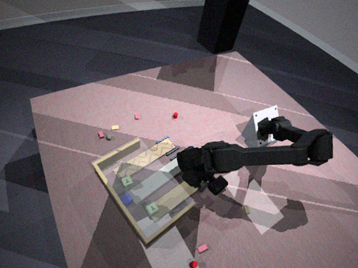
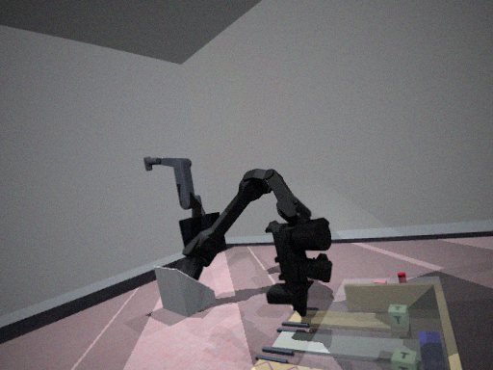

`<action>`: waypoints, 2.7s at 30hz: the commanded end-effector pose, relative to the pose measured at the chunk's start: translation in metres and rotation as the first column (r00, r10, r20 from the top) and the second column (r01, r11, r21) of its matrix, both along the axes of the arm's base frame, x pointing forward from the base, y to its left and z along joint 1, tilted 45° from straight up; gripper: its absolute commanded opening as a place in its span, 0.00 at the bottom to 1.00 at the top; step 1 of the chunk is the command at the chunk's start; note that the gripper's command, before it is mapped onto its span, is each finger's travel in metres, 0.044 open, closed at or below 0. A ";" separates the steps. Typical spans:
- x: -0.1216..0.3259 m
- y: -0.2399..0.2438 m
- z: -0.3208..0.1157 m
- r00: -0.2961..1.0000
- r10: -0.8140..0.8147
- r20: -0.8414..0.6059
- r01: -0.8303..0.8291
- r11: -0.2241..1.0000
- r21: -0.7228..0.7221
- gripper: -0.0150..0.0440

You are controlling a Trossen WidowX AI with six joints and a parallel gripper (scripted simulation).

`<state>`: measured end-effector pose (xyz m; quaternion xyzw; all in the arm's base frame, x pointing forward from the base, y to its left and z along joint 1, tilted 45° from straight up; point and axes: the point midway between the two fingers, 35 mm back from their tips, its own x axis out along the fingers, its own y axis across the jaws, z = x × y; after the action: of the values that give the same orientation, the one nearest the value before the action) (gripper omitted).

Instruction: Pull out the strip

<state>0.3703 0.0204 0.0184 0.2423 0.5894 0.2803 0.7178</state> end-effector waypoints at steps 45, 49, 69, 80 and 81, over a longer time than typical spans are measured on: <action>-0.077 0.003 -0.018 1.000 0.006 -0.018 -0.006 1.000 0.004 0.25; -0.083 0.003 -0.019 1.000 0.006 -0.018 -0.006 1.000 0.004 0.25; -0.112 0.003 -0.024 1.000 0.006 -0.020 -0.006 1.000 0.004 0.25; -0.129 0.003 -0.028 1.000 0.006 -0.021 -0.006 1.000 0.004 0.25; -0.130 0.003 -0.028 1.000 0.006 -0.021 -0.006 1.000 0.004 0.25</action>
<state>0.2524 0.0203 -0.0051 0.2458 0.5873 0.2811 0.7181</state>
